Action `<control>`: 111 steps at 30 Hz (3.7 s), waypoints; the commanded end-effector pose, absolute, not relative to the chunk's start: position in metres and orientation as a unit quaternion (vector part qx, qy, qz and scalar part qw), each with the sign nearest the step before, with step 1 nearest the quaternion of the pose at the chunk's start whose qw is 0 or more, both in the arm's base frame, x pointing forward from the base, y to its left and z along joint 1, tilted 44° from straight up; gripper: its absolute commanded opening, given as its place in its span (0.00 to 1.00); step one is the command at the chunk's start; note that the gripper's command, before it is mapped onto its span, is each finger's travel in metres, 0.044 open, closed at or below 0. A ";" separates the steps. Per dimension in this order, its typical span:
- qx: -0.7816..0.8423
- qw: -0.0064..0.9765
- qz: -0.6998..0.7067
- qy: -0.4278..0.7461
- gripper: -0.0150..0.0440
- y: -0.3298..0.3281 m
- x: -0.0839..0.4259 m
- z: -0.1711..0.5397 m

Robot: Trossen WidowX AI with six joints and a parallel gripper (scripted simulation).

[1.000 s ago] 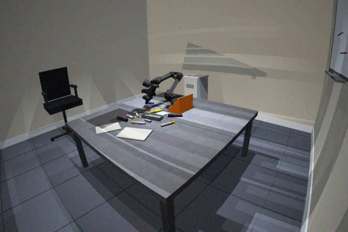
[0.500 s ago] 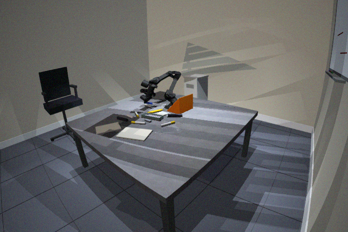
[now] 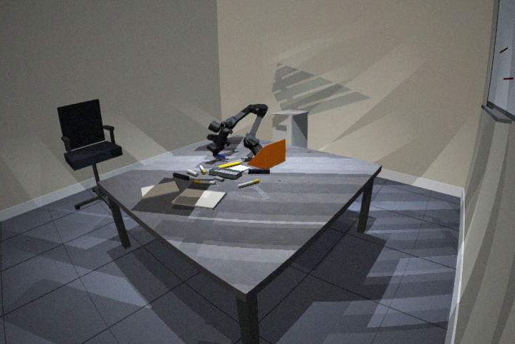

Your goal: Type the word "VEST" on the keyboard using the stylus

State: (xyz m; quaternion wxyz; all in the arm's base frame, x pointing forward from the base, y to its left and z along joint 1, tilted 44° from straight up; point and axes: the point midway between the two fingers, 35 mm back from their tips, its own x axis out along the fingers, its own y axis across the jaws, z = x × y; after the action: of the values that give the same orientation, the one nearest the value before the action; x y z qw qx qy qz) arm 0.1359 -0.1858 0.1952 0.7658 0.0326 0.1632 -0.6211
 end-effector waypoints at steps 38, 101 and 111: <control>0.034 0.765 -0.620 0.169 0.51 -0.175 0.136 0.203; -0.585 0.334 0.520 0.525 0.51 -0.154 0.126 0.201; -0.585 0.334 0.520 0.525 0.51 -0.161 0.127 0.193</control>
State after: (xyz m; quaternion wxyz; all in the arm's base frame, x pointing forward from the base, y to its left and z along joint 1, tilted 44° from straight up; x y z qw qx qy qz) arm 0.1268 -0.1606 0.1973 0.3331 -0.5863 0.5280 0.5163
